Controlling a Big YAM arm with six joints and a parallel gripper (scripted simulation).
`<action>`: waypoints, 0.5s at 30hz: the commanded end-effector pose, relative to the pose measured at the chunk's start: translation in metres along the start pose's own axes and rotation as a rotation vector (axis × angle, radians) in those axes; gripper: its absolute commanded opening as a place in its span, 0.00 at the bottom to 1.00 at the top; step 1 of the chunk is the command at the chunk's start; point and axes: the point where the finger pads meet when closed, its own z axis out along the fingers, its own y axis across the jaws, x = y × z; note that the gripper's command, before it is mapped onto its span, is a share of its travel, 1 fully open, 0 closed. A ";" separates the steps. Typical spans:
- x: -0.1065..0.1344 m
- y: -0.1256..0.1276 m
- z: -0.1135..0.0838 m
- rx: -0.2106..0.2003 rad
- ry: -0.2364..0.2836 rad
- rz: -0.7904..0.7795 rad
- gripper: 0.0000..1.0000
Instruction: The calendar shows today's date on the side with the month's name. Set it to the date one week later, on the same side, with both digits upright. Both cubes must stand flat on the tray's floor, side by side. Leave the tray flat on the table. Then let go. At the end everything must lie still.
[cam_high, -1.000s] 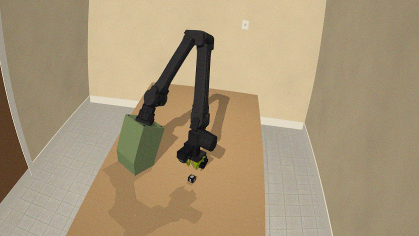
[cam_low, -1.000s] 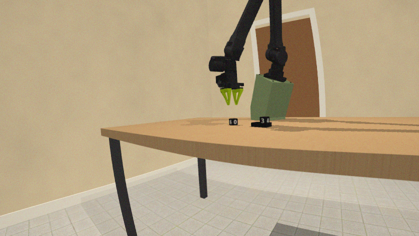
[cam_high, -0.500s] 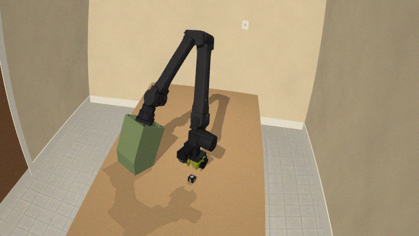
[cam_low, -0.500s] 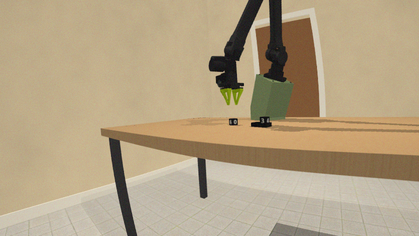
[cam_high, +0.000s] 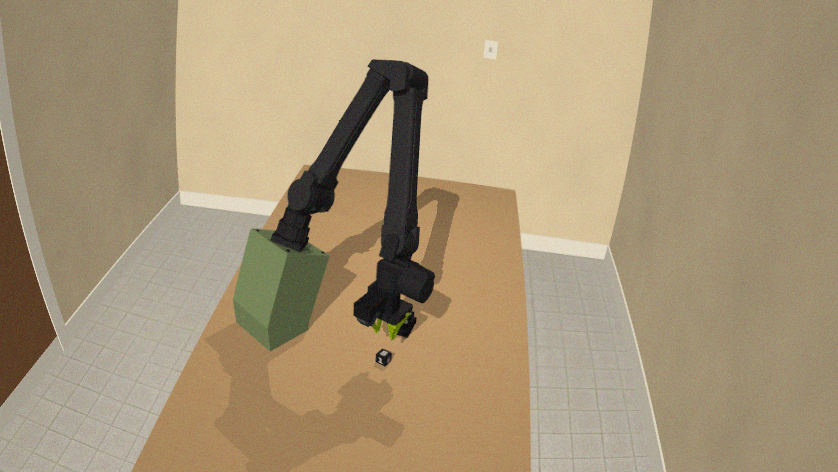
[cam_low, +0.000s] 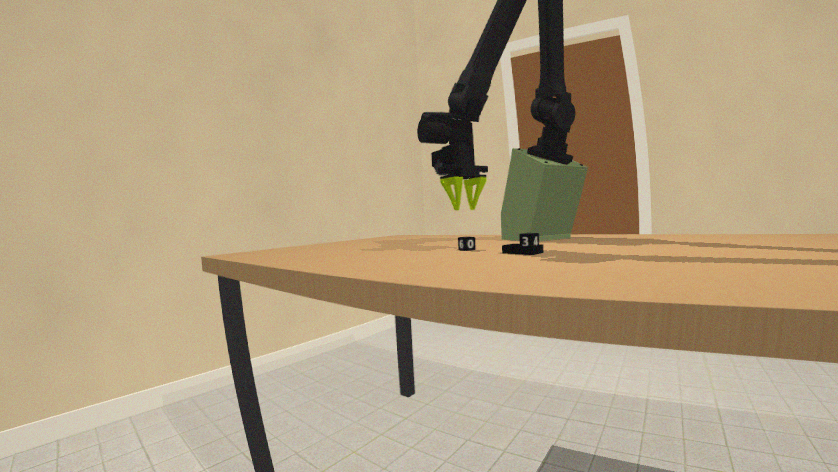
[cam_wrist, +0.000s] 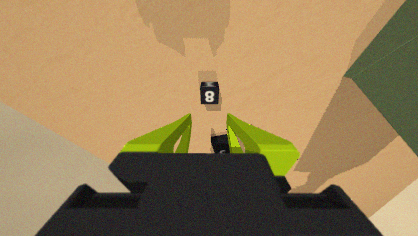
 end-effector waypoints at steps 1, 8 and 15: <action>0.005 0.006 0.000 -0.010 0.000 -0.012 0.44; 0.003 0.004 0.005 -0.004 0.001 -0.005 0.44; 0.003 0.005 0.010 -0.006 0.000 -0.005 0.44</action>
